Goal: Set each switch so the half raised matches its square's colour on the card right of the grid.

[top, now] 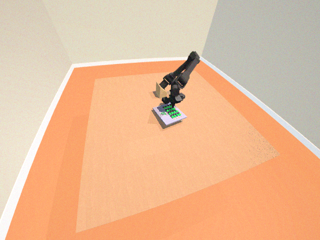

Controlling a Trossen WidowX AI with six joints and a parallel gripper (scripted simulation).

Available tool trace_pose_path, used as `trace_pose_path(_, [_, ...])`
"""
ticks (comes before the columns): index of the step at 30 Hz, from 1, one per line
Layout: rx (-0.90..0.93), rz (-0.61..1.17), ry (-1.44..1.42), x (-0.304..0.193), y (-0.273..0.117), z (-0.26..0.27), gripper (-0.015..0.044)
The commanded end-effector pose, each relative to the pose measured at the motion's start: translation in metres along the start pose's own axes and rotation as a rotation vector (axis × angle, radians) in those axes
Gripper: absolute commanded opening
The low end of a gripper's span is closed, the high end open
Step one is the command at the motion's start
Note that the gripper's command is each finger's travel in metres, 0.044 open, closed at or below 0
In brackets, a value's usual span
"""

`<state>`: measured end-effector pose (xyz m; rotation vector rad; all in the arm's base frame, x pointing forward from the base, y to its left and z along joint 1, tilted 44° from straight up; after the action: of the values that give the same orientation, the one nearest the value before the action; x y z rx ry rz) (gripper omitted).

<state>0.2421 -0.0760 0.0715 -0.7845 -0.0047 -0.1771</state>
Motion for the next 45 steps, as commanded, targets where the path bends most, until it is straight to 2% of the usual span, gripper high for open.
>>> trace_pose_path(1, [0.004,-0.001,0.004,0.000,0.001,0.000,0.0000])
trace_pose_path(22, [0.004,-0.001,0.004,0.000,0.004,0.000,0.0000])
trace_pose_path(29, [-0.003,0.026,0.004,0.005,-0.061,0.000,0.0000])
trace_pose_path(40, [-0.004,0.025,0.003,0.027,-0.061,-0.017,0.0000])
trace_pose_path(45, [-0.007,0.050,0.002,0.030,-0.026,-0.017,0.0000])
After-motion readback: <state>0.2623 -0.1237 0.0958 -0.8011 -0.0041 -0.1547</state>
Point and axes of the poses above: the point midway between the two fingers, 35 mm back from their tips, its own y axis out along the fingers, its own z axis across the jaws, x = y × z, the point moved 10 cm from there along -y, back along the fingers, and after that the axes turned 10 degrees about y, right-handed, at the moved point
